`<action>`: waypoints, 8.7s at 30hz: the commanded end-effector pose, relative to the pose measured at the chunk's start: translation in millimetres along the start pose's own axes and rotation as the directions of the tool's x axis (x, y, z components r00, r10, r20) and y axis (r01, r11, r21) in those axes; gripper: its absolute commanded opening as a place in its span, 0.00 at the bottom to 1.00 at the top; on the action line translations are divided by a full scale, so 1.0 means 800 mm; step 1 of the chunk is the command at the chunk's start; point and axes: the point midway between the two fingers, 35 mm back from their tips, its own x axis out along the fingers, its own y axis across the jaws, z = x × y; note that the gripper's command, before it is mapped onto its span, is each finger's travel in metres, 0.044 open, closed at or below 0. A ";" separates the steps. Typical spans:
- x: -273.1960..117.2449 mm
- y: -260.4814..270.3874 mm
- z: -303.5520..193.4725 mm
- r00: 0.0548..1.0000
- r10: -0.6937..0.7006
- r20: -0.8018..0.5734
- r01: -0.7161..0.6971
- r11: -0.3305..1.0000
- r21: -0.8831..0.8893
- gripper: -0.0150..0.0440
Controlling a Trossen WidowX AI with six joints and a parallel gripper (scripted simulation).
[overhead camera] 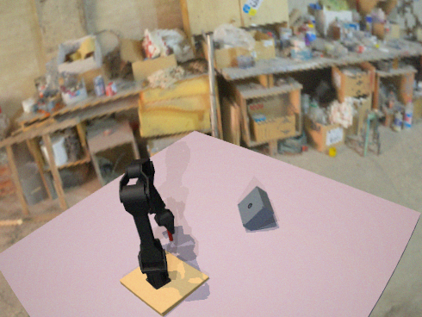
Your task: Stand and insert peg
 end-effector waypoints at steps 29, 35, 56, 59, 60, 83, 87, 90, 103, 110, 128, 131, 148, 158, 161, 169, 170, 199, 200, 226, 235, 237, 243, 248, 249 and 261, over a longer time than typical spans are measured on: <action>-0.035 -0.005 -0.017 0.942 -0.254 0.219 0.305 0.921 -0.243 1.00; -0.029 -0.008 -0.016 0.942 -0.254 0.219 0.305 0.921 -0.243 1.00; 0.012 -0.020 -0.007 0.942 -0.255 0.219 0.305 0.921 -0.243 1.00; 0.017 -0.021 -0.006 0.942 -0.254 0.219 0.305 0.921 -0.243 1.00; 0.019 -0.022 -0.005 0.942 -0.254 0.219 0.305 0.921 -0.243 1.00; 0.036 -0.026 -0.002 0.943 -0.257 0.212 0.305 0.922 -0.239 0.60; 0.036 -0.026 -0.002 0.943 -0.257 0.212 0.305 0.922 -0.239 0.42; 0.036 -0.026 -0.002 0.943 -0.257 0.212 0.305 0.922 -0.239 0.32; 0.018 -0.023 -0.008 0.943 -0.257 0.213 0.305 0.921 -0.240 0.25; -0.011 -0.017 -0.015 0.942 -0.256 0.215 0.305 0.921 -0.241 0.25; -0.055 -0.002 -0.035 0.948 -0.256 0.190 0.298 0.922 -0.247 0.25; -0.052 -0.004 -0.046 0.954 -0.256 0.155 0.289 0.924 -0.251 0.25; -0.042 -0.011 -0.111 0.971 -0.235 -0.048 0.216 0.942 -0.256 0.25; -0.038 -0.010 -0.150 0.965 -0.203 -0.164 0.160 0.957 -0.244 0.25; -0.037 -0.009 -0.161 0.962 -0.191 -0.197 0.142 0.961 -0.238 0.25; -0.036 -0.004 -0.192 0.947 -0.151 -0.284 0.090 0.972 -0.216 0.25; -0.036 -0.003 -0.195 0.945 -0.145 -0.294 0.084 0.974 -0.213 0.25; -0.022 0.018 -0.276 0.879 -0.007 -0.478 -0.057 0.991 -0.118 0.25; -0.019 0.018 -0.278 0.878 -0.006 -0.479 -0.057 0.991 -0.117 0.25; 0.023 0.024 -0.311 0.866 0.017 -0.500 -0.074 0.993 -0.093 0.25; 0.033 0.025 -0.318 0.865 0.017 -0.502 -0.072 0.993 -0.090 0.25; 0.036 0.025 -0.320 0.865 0.017 -0.502 -0.072 0.993 -0.089 0.25; 0.045 0.025 -0.324 0.865 0.018 -0.502 -0.072 0.993 -0.089 0.25; 0.047 0.025 -0.326 0.864 0.018 -0.504 -0.071 0.994 -0.087 0.25; 0.046 0.026 -0.326 0.863 0.019 -0.506 -0.071 0.994 -0.084 0.25; 0.043 0.026 -0.327 0.861 0.020 -0.509 -0.070 0.994 -0.080 0.25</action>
